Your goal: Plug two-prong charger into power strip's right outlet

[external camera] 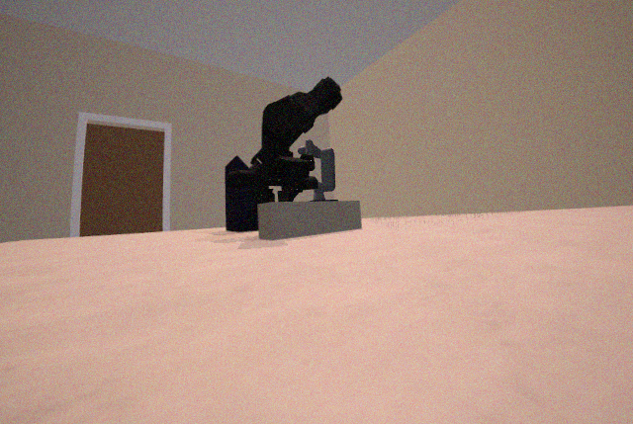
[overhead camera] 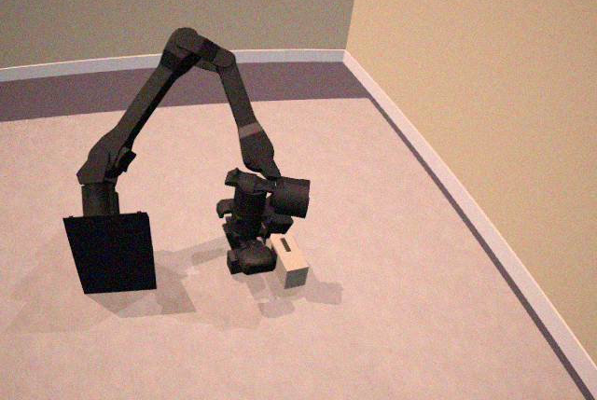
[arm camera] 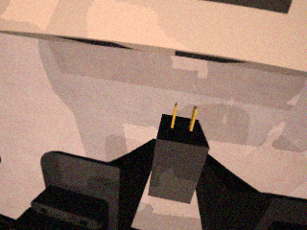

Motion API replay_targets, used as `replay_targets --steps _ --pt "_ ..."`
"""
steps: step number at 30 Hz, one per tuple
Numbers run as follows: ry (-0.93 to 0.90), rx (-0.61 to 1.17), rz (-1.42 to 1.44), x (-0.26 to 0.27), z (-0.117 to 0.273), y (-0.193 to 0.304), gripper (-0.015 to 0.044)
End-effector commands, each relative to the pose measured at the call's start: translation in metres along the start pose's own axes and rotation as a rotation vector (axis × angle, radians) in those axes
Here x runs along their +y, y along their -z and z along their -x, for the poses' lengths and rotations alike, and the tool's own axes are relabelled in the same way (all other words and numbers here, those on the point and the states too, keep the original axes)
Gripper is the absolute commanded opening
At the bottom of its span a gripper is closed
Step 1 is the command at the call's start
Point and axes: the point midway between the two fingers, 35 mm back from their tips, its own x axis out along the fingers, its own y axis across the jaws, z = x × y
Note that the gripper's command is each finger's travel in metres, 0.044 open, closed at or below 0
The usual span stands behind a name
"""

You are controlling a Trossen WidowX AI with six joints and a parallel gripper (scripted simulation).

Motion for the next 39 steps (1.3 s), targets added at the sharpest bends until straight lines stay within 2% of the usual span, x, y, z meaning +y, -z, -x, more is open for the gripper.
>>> replay_targets --steps 1,39 --pt "-0.002 0.000 -0.008 -0.001 0.000 -0.005 0.0000" --pt "-0.003 0.000 -0.017 -0.003 -0.001 -0.021 0.0000"
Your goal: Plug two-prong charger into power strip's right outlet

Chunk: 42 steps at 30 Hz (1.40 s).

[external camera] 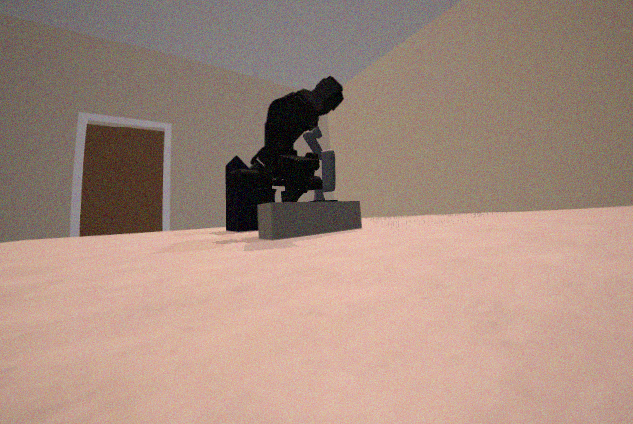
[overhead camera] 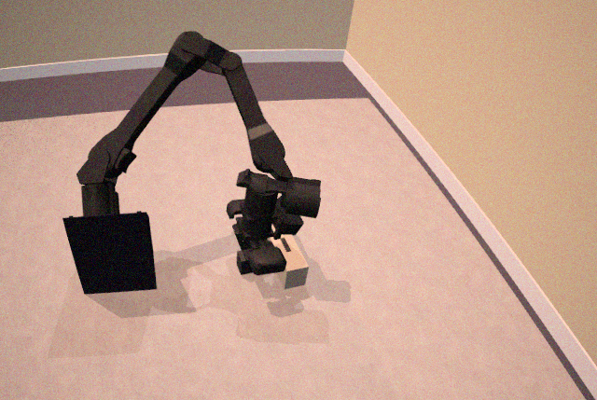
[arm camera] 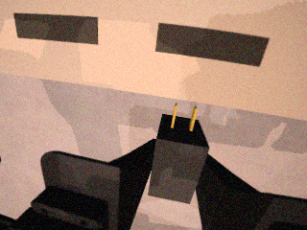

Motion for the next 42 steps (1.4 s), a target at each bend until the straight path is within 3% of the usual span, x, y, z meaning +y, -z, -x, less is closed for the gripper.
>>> replay_targets --steps 1,42 --pt "-0.006 -0.001 -0.006 0.0013 0.0002 -0.0010 0.0000" --pt "-0.006 -0.002 -0.005 0.0014 0.0008 -0.0090 0.0000"
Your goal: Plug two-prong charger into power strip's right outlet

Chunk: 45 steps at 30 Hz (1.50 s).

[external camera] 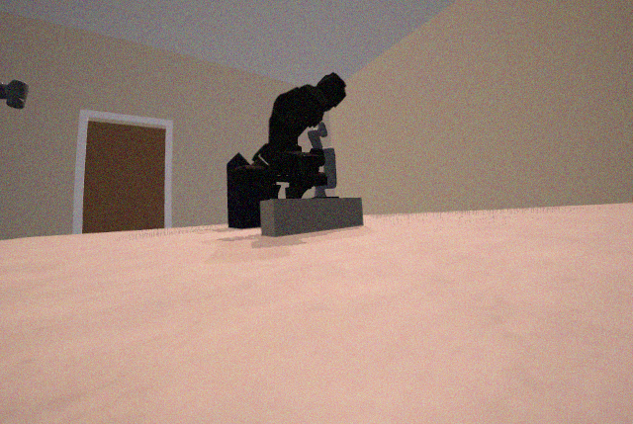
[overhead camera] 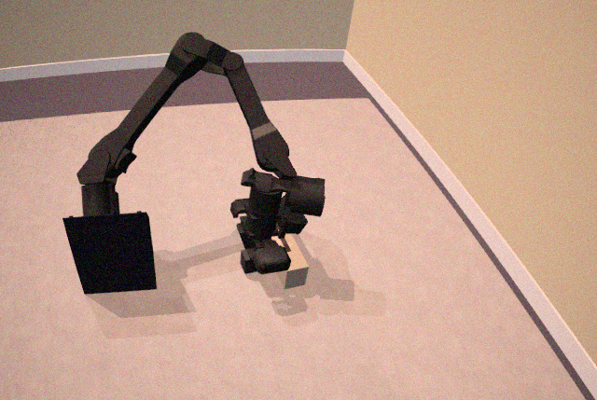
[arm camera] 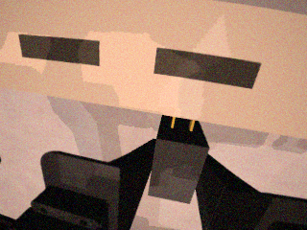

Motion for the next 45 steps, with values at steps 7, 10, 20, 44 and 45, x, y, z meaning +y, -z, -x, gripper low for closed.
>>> replay_targets --steps 7,10,20,44,45 --pt "-0.006 -0.001 -0.007 0.001 0.000 -0.002 0.0000" --pt "-0.006 -0.001 -0.006 0.001 0.000 -0.004 0.0000" --pt "-0.006 -0.001 -0.006 0.001 0.000 -0.007 0.0000" --pt "-0.006 -0.001 -0.006 0.001 0.001 -0.014 0.0000" --pt "-0.006 -0.001 -0.006 0.001 0.001 -0.014 0.0000"
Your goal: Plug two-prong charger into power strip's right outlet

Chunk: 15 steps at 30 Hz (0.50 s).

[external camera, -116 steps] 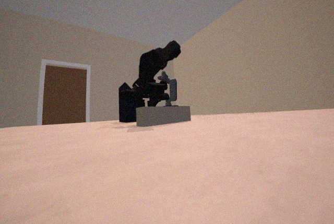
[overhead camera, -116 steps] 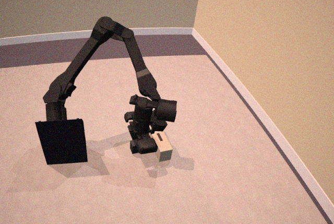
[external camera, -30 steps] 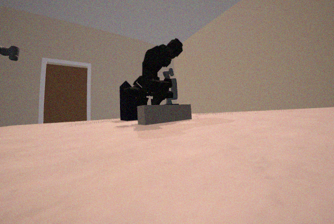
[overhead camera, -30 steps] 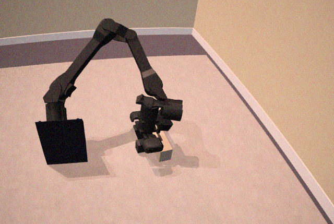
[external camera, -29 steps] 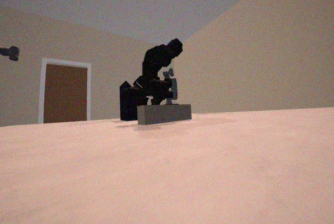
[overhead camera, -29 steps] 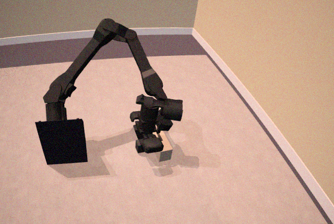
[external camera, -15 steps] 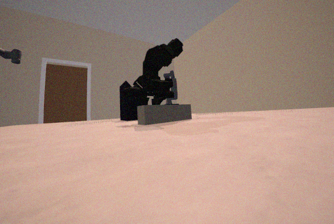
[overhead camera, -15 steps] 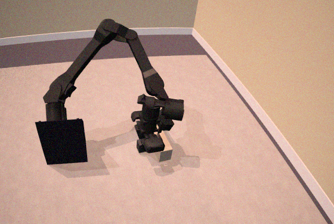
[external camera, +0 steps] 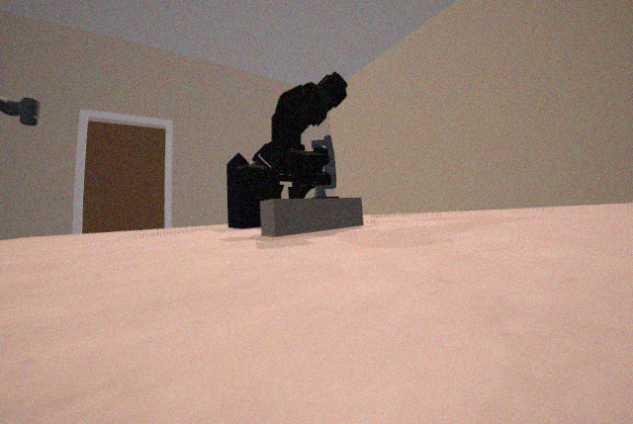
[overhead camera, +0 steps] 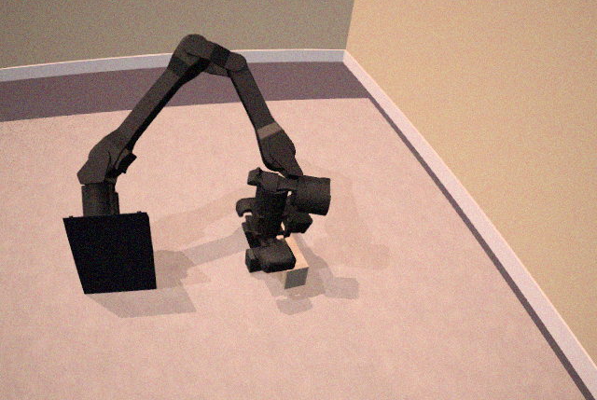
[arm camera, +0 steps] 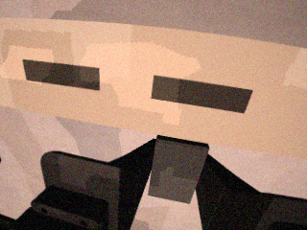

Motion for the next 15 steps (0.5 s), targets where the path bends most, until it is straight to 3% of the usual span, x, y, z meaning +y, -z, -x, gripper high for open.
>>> replay_targets --steps 1,15 --pt "-0.003 -0.006 -0.001 0.0005 0.0004 -0.0030 0.0000" --pt "-0.003 -0.006 -0.001 0.0005 0.0008 -0.0080 0.0000"
